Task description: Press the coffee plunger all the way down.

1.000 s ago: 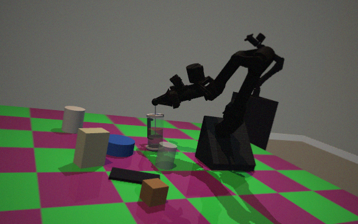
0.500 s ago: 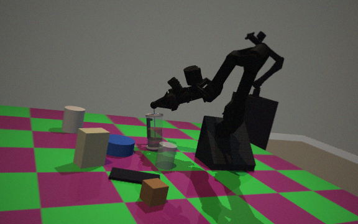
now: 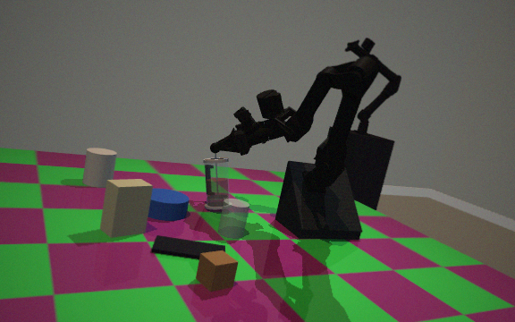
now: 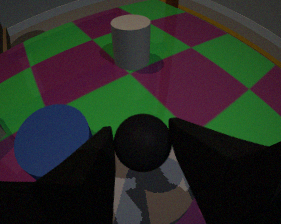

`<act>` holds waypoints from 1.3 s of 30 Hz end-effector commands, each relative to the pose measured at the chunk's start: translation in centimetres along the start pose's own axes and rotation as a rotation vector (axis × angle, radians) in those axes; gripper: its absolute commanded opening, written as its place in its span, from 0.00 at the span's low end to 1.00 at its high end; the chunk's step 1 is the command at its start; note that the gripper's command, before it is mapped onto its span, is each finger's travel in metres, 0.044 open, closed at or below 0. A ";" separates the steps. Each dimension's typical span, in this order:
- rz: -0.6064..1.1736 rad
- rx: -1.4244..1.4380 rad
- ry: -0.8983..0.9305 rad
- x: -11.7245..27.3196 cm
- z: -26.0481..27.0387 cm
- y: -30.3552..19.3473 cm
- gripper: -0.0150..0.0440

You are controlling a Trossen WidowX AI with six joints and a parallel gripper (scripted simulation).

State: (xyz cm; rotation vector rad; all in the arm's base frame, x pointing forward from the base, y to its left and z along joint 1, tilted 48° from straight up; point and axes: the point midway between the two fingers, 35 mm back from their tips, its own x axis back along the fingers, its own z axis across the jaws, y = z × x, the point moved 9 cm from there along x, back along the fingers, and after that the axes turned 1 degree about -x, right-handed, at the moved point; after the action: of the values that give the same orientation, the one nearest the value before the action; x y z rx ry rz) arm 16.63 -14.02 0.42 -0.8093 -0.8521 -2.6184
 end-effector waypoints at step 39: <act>0.008 -0.007 0.002 -0.3 -0.1 0.1 1.00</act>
State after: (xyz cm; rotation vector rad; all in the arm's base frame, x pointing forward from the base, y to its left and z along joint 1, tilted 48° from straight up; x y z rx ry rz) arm 16.83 -14.13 0.20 -0.8062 -0.8338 -2.6194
